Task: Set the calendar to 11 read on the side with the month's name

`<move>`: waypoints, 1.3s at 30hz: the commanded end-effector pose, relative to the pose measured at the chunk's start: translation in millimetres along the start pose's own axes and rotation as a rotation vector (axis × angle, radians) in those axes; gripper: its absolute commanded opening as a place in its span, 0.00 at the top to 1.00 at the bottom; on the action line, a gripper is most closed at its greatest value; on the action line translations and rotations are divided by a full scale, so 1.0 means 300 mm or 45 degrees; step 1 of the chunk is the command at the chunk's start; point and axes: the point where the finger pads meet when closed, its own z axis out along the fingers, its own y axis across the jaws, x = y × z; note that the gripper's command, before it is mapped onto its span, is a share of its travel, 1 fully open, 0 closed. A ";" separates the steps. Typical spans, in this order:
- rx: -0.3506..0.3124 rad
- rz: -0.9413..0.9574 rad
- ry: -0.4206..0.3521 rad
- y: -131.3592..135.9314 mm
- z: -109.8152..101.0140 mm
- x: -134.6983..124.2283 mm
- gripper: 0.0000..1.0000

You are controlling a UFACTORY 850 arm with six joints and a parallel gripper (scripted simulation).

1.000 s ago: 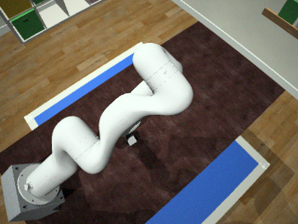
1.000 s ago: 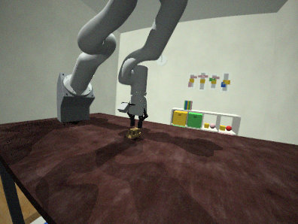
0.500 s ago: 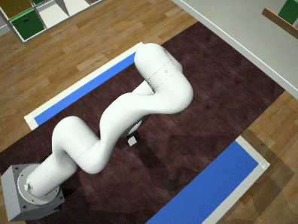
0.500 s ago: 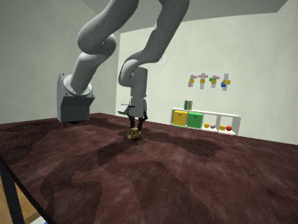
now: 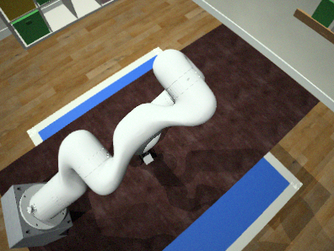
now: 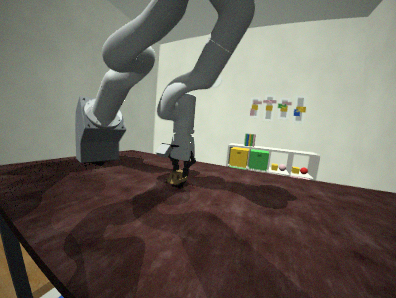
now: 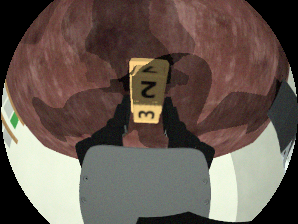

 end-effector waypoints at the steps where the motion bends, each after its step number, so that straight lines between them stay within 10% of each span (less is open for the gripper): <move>1: 0.001 0.000 0.000 0.000 0.003 0.000 0.51; 35: 0.001 0.000 0.000 0.000 0.003 0.000 0.51; 36: 0.001 0.000 0.000 0.000 0.003 0.000 0.71; 39: 0.001 0.000 0.000 0.000 0.003 0.000 0.71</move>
